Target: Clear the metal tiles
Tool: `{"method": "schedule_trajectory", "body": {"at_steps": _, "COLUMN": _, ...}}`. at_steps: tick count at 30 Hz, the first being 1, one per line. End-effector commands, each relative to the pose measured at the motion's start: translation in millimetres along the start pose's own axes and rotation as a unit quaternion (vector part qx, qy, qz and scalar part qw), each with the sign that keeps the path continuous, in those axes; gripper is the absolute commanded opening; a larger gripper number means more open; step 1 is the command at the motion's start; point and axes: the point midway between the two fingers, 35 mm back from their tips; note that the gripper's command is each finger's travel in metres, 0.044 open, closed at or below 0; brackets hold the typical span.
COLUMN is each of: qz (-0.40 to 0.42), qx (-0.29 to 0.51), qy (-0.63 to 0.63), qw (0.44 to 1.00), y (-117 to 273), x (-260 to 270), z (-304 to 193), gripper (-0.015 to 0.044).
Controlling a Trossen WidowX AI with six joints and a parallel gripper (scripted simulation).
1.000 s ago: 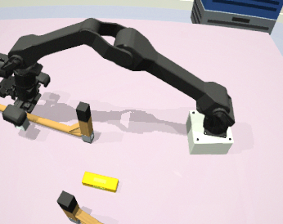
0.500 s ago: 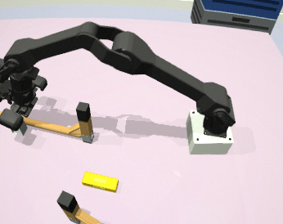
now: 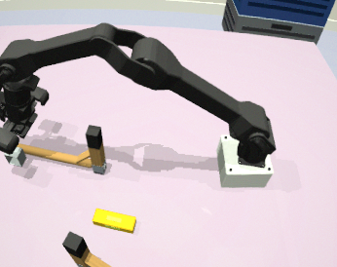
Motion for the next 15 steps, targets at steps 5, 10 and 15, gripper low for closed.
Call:
{"method": "schedule_trajectory", "body": {"at_steps": 5, "qz": -0.001, "qx": -0.017, "qy": 0.000, "qw": 1.000, "y": 33.4, "x": -1.9, "z": 8.3, "gripper": 0.0000}}
{"method": "schedule_trajectory", "body": {"at_steps": 10, "qz": -0.002, "qx": -0.025, "qy": 0.000, "qw": 1.000, "y": 52.7, "x": -2.9, "z": 11.1, "gripper": 0.0000}}
{"method": "schedule_trajectory", "body": {"at_steps": 15, "qz": -0.002, "qx": -0.032, "qy": -0.001, "qw": 0.999, "y": 69.5, "x": -3.7, "z": 12.9, "gripper": 0.0000}}
Point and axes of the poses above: the point midway between the two fingers, 35 mm back from their tips, its own y axis back along the fingers, its own x axis across the jaws, z = x × y, and after that the axes turned 14 degrees about y, right-handed
